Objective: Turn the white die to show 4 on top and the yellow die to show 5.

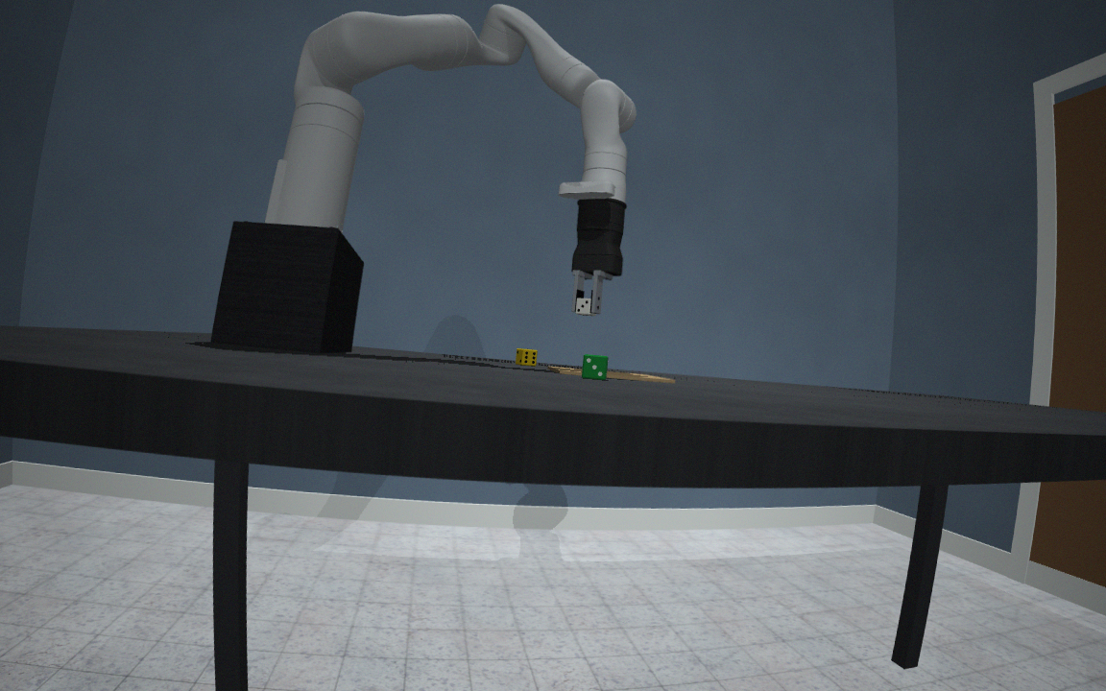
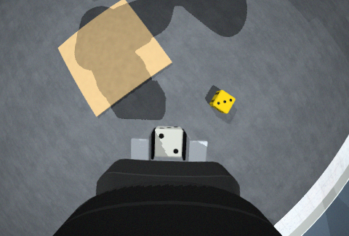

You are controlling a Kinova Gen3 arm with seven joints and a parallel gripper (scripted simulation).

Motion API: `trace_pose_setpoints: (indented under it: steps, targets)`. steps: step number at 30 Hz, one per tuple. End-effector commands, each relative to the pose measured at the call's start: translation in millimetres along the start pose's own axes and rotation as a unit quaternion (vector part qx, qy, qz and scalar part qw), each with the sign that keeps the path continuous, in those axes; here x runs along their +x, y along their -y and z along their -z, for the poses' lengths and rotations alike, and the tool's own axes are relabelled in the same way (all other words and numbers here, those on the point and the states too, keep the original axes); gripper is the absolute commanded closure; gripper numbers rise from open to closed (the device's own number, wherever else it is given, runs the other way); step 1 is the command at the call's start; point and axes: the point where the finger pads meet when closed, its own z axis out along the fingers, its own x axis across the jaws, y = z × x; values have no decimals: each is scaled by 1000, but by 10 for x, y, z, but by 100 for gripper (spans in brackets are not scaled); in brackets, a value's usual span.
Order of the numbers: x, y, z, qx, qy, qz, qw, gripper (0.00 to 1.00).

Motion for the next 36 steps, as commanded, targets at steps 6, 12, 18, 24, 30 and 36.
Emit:
trace_pose_setpoints:
  steps: [6,12,18,24,30,36]
  targets:
    - [-3,-2,8,-20,-1,-1,1000,51]
    - [-6,1,11,-50,0,-1,999,51]
    - [-2,5,10,-74,0,-2,997,51]
    - [-6,5,12,-117,0,-2,993,51]
    - [5,13,4,-166,-2,-2,986,51]
    - [-9,17,9,-202,1,-2,979,51]
